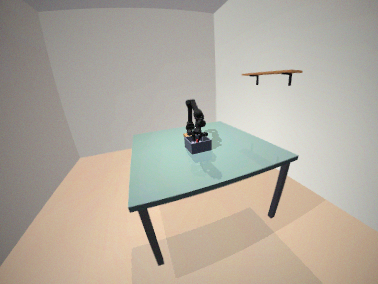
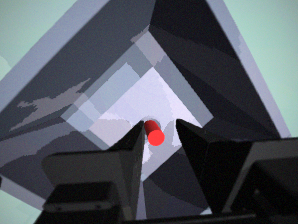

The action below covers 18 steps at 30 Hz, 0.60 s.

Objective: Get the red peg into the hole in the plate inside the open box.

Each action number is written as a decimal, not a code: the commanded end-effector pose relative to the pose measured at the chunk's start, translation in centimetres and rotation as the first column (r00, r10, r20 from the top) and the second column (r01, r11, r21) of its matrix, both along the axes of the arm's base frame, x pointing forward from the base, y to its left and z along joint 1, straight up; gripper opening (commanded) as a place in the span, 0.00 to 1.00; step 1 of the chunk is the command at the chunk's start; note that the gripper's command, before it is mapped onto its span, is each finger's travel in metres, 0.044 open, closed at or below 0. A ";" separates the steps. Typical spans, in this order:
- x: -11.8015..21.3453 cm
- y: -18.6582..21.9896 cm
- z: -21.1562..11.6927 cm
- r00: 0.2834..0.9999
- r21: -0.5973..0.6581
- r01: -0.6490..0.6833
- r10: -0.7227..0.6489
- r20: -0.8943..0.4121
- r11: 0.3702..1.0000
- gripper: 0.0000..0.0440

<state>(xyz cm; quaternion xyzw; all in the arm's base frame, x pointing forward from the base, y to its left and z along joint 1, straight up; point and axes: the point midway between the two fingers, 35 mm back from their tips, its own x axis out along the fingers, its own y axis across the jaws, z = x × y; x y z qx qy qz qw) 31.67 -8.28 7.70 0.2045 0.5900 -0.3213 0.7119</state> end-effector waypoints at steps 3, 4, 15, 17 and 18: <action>3.3 -0.5 1.5 0.997 0.016 -0.012 0.010 0.077 1.000 0.49; 3.4 -0.5 1.4 0.998 0.022 -0.008 0.006 0.069 1.000 0.55; 6.5 0.8 3.3 0.996 0.114 -0.032 0.023 0.081 0.993 1.00; 7.2 1.1 3.8 0.995 0.128 -0.043 0.031 0.095 0.991 1.00; 7.5 1.3 4.1 0.994 0.134 -0.049 0.036 0.103 0.990 1.00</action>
